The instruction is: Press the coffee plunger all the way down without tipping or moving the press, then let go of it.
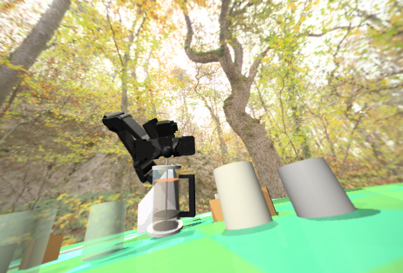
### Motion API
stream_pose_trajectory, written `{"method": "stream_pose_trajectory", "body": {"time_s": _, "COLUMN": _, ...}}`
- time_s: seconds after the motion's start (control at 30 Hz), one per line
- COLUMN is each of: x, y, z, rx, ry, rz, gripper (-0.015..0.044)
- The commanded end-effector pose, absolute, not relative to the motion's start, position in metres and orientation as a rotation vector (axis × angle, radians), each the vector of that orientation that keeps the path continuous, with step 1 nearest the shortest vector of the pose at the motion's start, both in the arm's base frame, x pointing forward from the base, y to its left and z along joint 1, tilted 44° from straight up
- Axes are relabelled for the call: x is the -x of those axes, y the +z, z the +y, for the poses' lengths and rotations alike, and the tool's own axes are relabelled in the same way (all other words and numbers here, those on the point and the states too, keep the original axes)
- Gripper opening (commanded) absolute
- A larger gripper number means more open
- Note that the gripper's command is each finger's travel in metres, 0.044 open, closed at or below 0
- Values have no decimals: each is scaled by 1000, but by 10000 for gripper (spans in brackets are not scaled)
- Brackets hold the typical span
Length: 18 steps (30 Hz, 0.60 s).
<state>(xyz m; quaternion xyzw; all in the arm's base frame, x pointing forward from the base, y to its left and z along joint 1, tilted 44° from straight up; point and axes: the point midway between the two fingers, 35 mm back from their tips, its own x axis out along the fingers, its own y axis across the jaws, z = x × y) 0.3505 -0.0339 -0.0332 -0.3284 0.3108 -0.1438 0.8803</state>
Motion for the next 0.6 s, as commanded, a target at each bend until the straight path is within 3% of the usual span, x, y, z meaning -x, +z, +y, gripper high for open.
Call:
{"method": "stream_pose_trajectory", "body": {"time_s": 0.0, "x": -348, "y": -38, "z": -38, "rx": 694, "ry": -308, "rz": 673, "gripper": 123}}
{"method": "stream_pose_trajectory", "body": {"time_s": 0.57, "x": -352, "y": -38, "z": -38, "rx": 694, "ry": -308, "rz": 673, "gripper": 123}}
